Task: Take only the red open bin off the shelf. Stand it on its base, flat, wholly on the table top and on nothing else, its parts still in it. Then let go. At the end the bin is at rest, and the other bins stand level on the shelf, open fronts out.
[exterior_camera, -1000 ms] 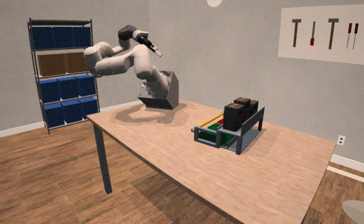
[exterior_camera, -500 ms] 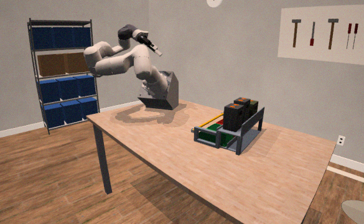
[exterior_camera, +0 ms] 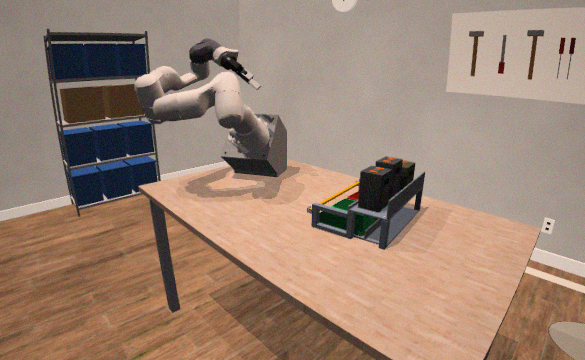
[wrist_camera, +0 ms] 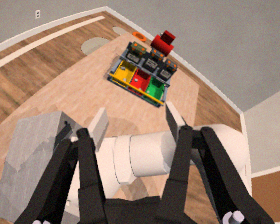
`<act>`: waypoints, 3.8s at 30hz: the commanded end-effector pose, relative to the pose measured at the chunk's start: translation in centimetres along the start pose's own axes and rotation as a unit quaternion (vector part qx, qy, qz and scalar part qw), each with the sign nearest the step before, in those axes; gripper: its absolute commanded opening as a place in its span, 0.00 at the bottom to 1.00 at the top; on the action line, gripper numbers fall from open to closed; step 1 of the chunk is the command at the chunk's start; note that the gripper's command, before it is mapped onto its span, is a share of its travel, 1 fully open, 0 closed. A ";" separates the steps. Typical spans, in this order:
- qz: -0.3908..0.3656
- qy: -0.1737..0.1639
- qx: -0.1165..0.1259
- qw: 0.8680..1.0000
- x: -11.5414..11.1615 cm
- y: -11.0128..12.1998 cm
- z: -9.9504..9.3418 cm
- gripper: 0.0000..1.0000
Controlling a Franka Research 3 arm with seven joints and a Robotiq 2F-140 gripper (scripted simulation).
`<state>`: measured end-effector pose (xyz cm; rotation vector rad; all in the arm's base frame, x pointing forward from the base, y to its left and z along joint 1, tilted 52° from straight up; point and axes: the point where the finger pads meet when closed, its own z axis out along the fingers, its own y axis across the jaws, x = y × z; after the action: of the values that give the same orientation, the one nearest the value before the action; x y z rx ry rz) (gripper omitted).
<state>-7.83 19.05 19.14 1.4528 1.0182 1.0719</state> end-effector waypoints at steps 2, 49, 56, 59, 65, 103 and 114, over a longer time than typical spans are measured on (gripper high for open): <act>-0.002 -0.001 -0.001 1.000 0.0 0.1 -0.1 0.57; 0.000 0.000 0.000 1.000 0.1 0.1 -0.1 0.57; 0.000 0.000 0.000 1.000 0.1 0.1 -0.1 0.57; 0.000 0.000 0.000 1.000 0.1 0.1 -0.1 0.57; 0.000 0.000 0.000 1.000 0.1 0.1 -0.1 0.57; -0.080 -0.046 0.091 0.992 0.1 0.1 -0.1 0.57; -0.152 -0.094 0.179 0.968 0.2 0.1 0.0 0.57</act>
<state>-7.90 19.01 19.49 1.6066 1.2241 0.6211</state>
